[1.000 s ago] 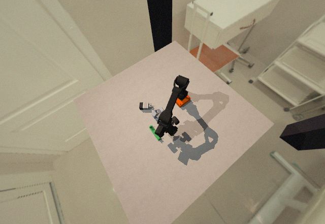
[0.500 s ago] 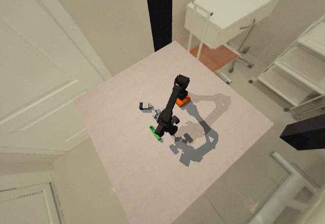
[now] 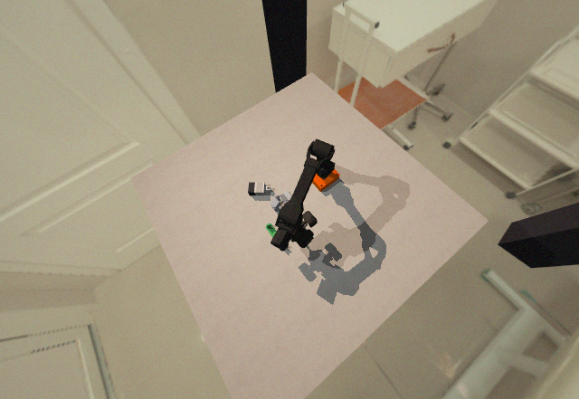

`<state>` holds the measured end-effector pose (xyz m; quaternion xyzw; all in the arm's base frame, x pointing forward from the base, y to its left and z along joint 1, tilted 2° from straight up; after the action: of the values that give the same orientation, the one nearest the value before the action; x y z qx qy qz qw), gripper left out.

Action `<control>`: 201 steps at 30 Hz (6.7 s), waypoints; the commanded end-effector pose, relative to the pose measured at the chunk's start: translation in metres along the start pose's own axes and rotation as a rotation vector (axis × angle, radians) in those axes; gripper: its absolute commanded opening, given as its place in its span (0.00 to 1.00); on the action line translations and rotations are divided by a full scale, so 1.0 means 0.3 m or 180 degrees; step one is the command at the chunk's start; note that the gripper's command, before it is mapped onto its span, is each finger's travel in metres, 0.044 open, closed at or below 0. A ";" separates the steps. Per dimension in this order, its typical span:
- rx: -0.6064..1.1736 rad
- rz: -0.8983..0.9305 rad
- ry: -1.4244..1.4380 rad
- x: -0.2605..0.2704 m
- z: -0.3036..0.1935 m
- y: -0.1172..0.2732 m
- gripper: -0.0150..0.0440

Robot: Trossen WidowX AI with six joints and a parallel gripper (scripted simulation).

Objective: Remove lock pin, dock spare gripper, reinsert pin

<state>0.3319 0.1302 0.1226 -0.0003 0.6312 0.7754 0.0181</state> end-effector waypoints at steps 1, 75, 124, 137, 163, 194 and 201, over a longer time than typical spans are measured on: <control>-0.0003 -0.0007 0.0003 -0.038 0.010 0.009 0.25; 0.0011 0.0020 -0.0019 -0.262 0.030 -0.214 0.25; 0.0033 0.0084 -0.0036 -0.249 0.056 -0.044 0.59; 0.0036 0.0094 -0.0040 -0.247 0.065 -0.001 0.82; 0.0216 -0.0110 -0.0021 -0.230 -0.137 -0.005 0.56; 0.0217 -0.0109 -0.0021 -0.235 -0.171 -0.165 0.56; 0.0217 -0.0109 -0.0021 -0.232 -0.179 -0.198 0.56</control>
<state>0.4021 0.0885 0.0594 -0.0083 0.6561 0.7540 0.0322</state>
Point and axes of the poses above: the point midway between the two fingers, 35 mm back from their tips, its own y axis back along the fingers, its own x axis across the jaws, z = x × y, the point moved 3 cm from there along y, back along the fingers, and after that the axes turned 6 degrees about y, right-handed, at the moved point
